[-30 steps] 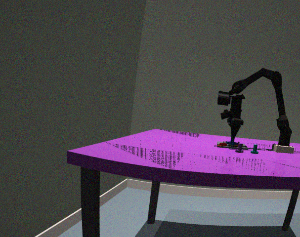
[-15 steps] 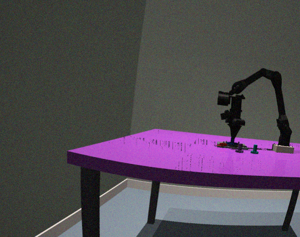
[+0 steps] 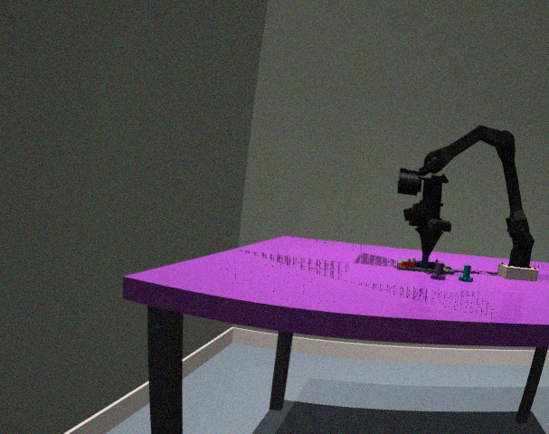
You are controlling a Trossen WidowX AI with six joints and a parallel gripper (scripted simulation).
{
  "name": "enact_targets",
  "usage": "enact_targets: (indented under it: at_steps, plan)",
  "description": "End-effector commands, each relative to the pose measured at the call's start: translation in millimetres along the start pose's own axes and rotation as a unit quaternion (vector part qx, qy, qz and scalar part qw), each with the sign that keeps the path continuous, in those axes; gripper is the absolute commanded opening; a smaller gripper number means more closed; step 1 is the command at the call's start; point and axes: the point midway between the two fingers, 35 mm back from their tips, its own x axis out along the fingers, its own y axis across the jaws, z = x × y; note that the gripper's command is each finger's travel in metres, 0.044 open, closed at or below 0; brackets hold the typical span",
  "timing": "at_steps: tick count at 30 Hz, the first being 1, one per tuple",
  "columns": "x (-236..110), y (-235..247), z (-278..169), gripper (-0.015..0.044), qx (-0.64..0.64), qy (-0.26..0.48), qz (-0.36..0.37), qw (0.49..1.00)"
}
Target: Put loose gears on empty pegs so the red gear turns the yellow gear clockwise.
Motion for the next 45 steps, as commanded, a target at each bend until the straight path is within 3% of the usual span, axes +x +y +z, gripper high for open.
enact_targets:
  at_steps: [1, 8, 14, 28, 29, 33, 39, 45]
  plan:
    - [1.3, -0.1, 0.6, 0.0, 0.021, -0.001, -0.001, 1.0]
    - [3.1, 0.7, -0.2, 0.0, 0.087, -0.001, -0.001, 0.996]
    - [-2.1, 0.3, 0.3, 0.014, 0.067, -0.001, -0.001, 0.998]
    - [-46.7, 0.3, 0.4, 0.014, 0.067, -0.001, -0.001, 0.998]
    - [-40.6, 0.2, 0.6, 0.0166, 0.069, 0.0, -0.001, 0.998]
    - [-85.5, 1.4, -3.4, 0.0271, 0.069, 0.0, -0.001, 0.998]
    - [-88.3, 1.6, -3.9, 0.0429, 0.069, 0.0, -0.001, 0.998]
    - [-88.3, 1.6, -3.9, 0.044, 0.069, 0.0, -0.001, 0.998]
